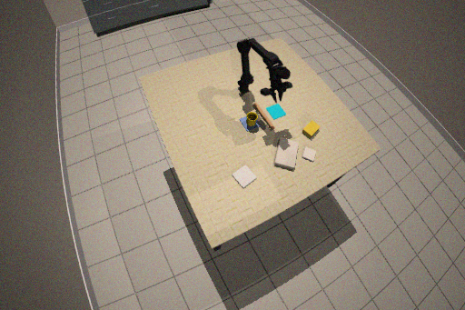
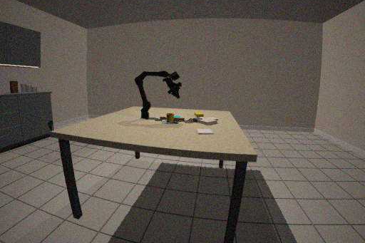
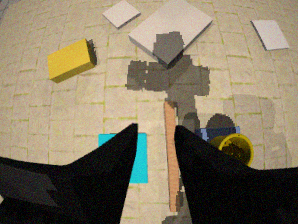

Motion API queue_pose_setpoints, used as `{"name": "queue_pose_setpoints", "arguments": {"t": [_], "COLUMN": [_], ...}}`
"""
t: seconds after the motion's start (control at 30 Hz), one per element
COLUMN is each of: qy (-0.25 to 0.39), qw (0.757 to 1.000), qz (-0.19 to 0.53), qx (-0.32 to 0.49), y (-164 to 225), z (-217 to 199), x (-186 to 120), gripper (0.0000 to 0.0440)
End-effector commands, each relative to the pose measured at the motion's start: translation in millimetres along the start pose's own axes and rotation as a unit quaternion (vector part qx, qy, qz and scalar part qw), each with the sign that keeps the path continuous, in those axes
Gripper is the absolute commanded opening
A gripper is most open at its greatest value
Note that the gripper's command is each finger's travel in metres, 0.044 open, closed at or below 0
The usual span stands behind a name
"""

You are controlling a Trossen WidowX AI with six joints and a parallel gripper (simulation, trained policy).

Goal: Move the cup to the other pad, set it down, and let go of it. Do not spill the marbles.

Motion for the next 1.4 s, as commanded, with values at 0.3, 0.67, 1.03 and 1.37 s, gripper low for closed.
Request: {"name": "queue_pose_setpoints", "arguments": {"t": [0.3,0.67,1.03,1.37], "qy": [0.018,0.024,0.023,0.021], "qw": [0.994,0.981,0.965,0.954], "qz": [0.101,0.183,0.251,0.288], "qx": [-0.027,-0.055,-0.074,-0.084], "y": [3.6,10.7,20.0,31.9], "z": [-12.2,-28.9,-47.5,-64.4], "x": [8.1,23.1,40.3,59.3], "gripper": [0.0125,0.0141,0.0144,0.0153]}}
Point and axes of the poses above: the point midway between the two fingers, 35 mm back from their tips, its own x axis out along the fingers, its own z axis across the jaws, y = z × x, the point moved 7 cm from there along -x, back along the fingers, and after that the axes turned 9 degrees about -x, right-handed, at the moved point
